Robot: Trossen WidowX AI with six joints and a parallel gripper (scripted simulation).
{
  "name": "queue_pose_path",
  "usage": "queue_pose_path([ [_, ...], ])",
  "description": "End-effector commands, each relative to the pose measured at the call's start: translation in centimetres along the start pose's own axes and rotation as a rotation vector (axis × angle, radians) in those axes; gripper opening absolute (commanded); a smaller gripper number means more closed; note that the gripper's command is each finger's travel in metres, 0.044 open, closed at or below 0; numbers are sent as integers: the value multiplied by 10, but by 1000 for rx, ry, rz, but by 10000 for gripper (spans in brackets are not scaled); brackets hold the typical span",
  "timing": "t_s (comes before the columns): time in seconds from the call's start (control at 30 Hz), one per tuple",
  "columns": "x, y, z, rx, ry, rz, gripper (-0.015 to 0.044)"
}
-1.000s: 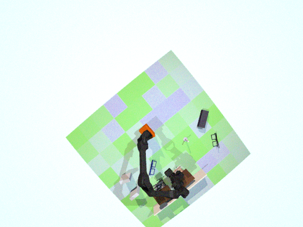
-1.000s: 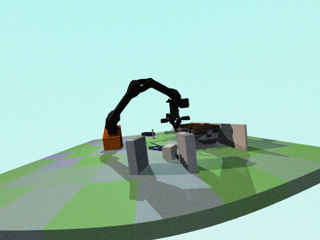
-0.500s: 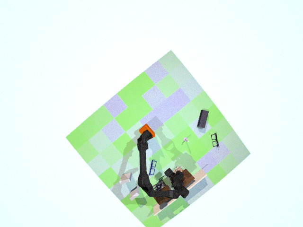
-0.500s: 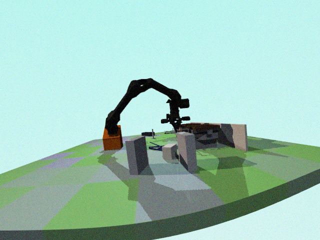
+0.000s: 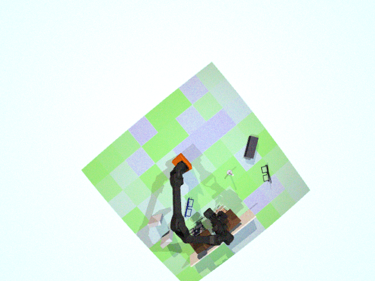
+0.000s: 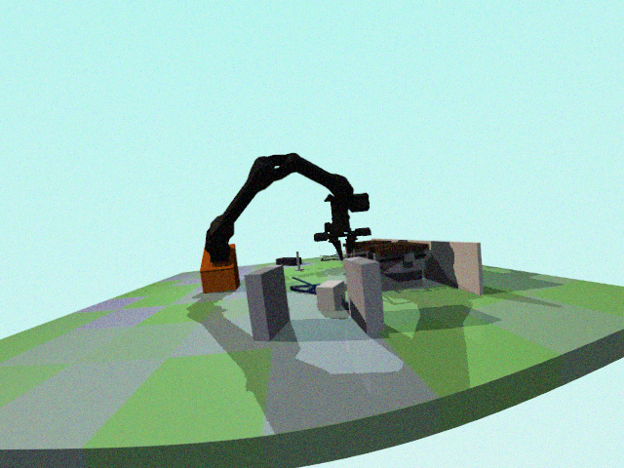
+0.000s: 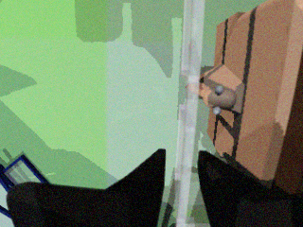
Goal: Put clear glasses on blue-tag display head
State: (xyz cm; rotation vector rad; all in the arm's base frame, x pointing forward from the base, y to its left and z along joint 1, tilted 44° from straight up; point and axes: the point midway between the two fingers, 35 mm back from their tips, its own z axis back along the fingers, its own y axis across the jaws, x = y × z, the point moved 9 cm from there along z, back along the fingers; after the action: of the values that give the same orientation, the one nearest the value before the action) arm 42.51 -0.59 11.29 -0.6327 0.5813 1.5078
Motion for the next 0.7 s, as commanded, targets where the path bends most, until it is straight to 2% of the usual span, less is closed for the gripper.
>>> queue_pose_path([
  [0.0, 0, 0, 0, 0, 0, 0, 107],
  [0.1, 0, 0, 3, 0, 0, 0, 107],
  [0.27, 0, 1, 33, 1, -2, 4, 107],
  [0.67, 0, 2, 34, 1, -2, 4, 107],
])
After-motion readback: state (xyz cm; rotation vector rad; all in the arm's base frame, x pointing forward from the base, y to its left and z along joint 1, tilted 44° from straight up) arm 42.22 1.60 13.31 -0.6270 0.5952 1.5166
